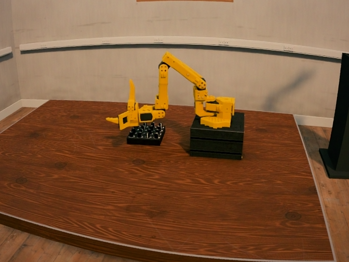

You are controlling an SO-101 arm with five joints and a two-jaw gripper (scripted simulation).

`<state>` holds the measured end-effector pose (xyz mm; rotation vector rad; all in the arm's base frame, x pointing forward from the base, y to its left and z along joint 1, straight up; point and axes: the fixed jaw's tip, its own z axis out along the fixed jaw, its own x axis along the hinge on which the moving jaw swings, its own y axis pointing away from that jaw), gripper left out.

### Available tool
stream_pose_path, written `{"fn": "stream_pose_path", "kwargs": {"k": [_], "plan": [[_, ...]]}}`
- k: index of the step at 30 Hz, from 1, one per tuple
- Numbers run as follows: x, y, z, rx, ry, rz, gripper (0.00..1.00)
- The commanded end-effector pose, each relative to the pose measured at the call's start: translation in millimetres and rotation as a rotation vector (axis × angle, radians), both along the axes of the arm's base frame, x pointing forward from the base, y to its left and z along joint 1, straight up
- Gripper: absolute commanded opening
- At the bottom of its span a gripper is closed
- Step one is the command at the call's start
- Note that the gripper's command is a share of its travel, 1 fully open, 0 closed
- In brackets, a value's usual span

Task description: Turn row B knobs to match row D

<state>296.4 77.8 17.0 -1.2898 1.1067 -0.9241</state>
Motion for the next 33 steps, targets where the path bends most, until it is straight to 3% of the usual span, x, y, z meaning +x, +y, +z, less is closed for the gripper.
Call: {"fn": "stream_pose_path", "kwargs": {"k": [1,17,18,33], "plan": [[0.2,0.2,1.5,0.002,-0.004,0.000,1.00],[0.2,0.2,1.5,0.002,-0.004,0.000,1.00],[0.2,0.2,1.5,0.002,-0.004,0.000,0.40],[2.6,0.8,2.3,-0.014,0.057,0.000,0.40]]}}
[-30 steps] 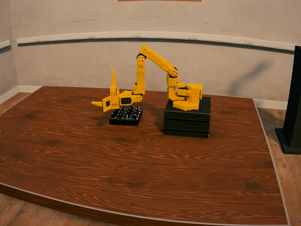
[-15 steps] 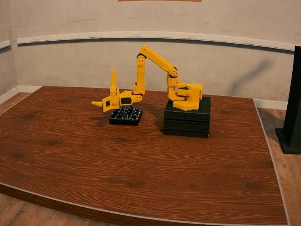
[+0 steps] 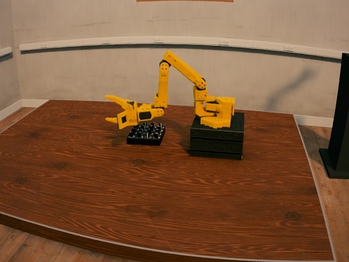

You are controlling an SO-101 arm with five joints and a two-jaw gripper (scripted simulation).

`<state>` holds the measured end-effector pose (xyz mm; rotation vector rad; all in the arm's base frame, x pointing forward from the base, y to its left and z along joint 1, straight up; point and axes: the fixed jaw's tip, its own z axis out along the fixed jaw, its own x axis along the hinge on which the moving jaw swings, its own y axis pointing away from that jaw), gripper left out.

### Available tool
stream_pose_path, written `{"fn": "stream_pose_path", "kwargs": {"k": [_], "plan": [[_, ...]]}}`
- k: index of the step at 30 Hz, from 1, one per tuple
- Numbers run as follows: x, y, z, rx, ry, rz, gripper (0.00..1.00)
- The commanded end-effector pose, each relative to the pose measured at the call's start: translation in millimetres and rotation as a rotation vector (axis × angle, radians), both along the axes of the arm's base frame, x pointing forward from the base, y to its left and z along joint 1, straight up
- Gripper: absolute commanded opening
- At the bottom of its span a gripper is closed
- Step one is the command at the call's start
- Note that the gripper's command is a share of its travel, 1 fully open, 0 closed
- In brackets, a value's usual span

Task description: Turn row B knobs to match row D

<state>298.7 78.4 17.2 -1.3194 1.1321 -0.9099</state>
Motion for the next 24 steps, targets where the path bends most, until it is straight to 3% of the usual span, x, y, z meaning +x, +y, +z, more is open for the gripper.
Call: {"fn": "stream_pose_path", "kwargs": {"k": [1,8,16,18,24], "plan": [[0.3,0,2.2,-0.004,0.020,0.000,0.40],[0.7,0,3.9,-0.031,0.123,0.000,0.40],[-8.4,-2,7.1,-0.076,0.296,0.000,0.40],[-8.4,-2,7.1,-0.076,0.296,0.000,0.40],[-26.0,-7,9.3,-0.116,0.449,0.000,0.40]]}}
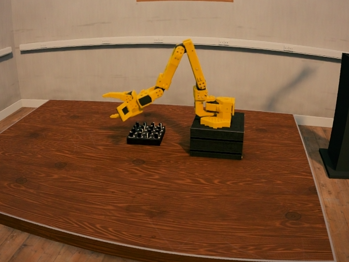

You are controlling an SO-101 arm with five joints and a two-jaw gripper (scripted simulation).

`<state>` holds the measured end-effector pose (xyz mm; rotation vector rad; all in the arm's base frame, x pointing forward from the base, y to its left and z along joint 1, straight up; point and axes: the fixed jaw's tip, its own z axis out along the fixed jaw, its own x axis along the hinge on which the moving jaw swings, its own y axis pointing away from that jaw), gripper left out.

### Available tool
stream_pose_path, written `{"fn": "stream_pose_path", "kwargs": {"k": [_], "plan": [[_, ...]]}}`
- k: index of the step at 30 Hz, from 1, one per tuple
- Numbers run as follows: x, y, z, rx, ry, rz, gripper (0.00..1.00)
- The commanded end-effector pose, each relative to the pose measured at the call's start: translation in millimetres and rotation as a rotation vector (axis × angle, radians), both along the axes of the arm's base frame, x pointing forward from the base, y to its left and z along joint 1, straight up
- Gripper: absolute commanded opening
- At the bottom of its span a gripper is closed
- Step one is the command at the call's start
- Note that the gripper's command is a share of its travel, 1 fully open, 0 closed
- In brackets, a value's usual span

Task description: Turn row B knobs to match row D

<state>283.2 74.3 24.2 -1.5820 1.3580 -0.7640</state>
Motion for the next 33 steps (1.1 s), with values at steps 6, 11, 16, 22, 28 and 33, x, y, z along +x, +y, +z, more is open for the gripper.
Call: {"fn": "stream_pose_path", "kwargs": {"k": [6,11,16,22,28,33], "plan": [[-36.5,-9,3.5,-0.071,0.275,0.000,0.40],[-51.4,-13,3.6,-0.090,0.351,0.000,0.40],[-76.1,-20,3.1,-0.120,0.465,0.000,0.40],[-101.9,-26,2.0,-0.149,0.574,0.000,0.40],[-114.8,-30,1.2,-0.162,0.626,0.000,0.40],[-125.1,-33,0.5,-0.173,0.667,0.000,0.40]]}}
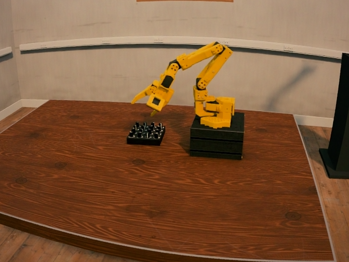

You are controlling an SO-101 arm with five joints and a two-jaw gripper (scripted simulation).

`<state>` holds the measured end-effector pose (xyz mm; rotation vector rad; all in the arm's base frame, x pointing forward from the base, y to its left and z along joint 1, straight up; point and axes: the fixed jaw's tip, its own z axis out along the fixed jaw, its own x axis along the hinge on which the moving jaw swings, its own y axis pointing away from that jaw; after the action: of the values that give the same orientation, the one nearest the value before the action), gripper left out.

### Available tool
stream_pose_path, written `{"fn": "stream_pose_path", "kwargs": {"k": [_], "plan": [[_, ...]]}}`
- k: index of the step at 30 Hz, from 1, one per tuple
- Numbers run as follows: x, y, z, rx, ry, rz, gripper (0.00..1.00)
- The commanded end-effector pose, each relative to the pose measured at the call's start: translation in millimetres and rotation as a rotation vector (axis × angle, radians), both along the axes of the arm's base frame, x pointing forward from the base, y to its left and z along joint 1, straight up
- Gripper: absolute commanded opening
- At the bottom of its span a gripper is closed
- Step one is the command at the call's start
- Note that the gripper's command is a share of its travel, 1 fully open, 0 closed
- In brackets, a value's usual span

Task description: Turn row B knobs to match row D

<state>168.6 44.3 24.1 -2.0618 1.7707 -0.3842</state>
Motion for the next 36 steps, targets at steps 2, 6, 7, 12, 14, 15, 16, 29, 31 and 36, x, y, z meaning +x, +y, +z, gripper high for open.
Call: {"fn": "stream_pose_path", "kwargs": {"k": [2,6,7,12,14,15,16,29,31,36], "plan": [[-12.9,-3,0.5,-0.009,0.040,0.000,0.40],[-15.3,-4,0.3,-0.012,0.050,0.000,0.40],[-15.5,-4,0.3,-0.012,0.050,0.000,0.40],[-15.6,-4,0.3,-0.012,0.051,0.000,0.40],[-15.6,-4,0.3,-0.012,0.051,-0.001,0.40],[-15.6,-4,0.3,-0.011,0.051,-0.002,0.40],[-15.6,-4,0.3,-0.010,0.051,-0.005,0.40],[-14.2,-9,0.3,0.053,0.066,-0.172,0.40],[-13.7,-11,0.4,0.077,0.071,-0.236,0.40],[-12.1,-17,0.6,0.153,0.085,-0.435,0.40]]}}
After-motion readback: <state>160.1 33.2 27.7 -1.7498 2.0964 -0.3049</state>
